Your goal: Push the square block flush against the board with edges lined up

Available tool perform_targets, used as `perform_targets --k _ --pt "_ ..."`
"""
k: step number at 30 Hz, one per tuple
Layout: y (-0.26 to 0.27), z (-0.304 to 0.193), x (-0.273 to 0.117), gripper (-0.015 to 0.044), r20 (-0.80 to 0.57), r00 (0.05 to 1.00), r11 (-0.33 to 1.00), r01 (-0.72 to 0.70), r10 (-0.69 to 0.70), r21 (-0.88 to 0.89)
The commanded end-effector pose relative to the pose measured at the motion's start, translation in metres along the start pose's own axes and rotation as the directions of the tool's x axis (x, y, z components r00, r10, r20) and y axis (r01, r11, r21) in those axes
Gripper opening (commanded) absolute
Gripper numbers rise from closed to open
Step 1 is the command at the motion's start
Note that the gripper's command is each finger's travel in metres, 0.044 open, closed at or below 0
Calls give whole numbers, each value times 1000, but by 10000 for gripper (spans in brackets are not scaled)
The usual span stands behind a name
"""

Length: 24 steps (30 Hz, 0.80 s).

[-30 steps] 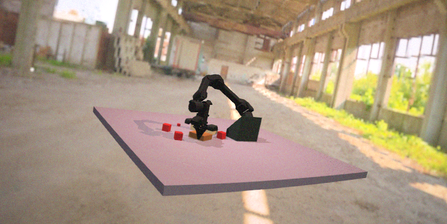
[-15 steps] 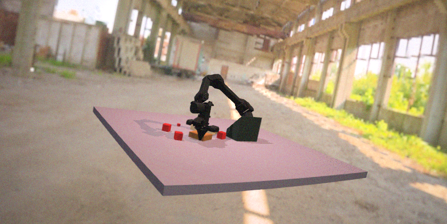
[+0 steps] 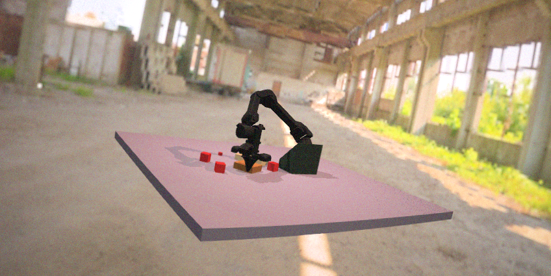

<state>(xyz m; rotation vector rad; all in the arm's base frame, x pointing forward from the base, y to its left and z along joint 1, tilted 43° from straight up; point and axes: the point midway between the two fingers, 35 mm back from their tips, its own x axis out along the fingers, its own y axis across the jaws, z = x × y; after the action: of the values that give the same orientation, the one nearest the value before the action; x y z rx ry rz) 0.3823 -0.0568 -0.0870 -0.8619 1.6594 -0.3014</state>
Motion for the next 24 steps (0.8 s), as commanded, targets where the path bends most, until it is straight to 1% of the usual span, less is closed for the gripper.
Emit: perform_targets --k 1,19,24 --pt "-1 -9 2 0 -11 1000 1000 3 -3 -8" --pt "-4 -33 2 0 -13 1000 1000 3 -3 -9" --pt "-4 -29 1 0 -13 1000 1000 3 -3 -9"
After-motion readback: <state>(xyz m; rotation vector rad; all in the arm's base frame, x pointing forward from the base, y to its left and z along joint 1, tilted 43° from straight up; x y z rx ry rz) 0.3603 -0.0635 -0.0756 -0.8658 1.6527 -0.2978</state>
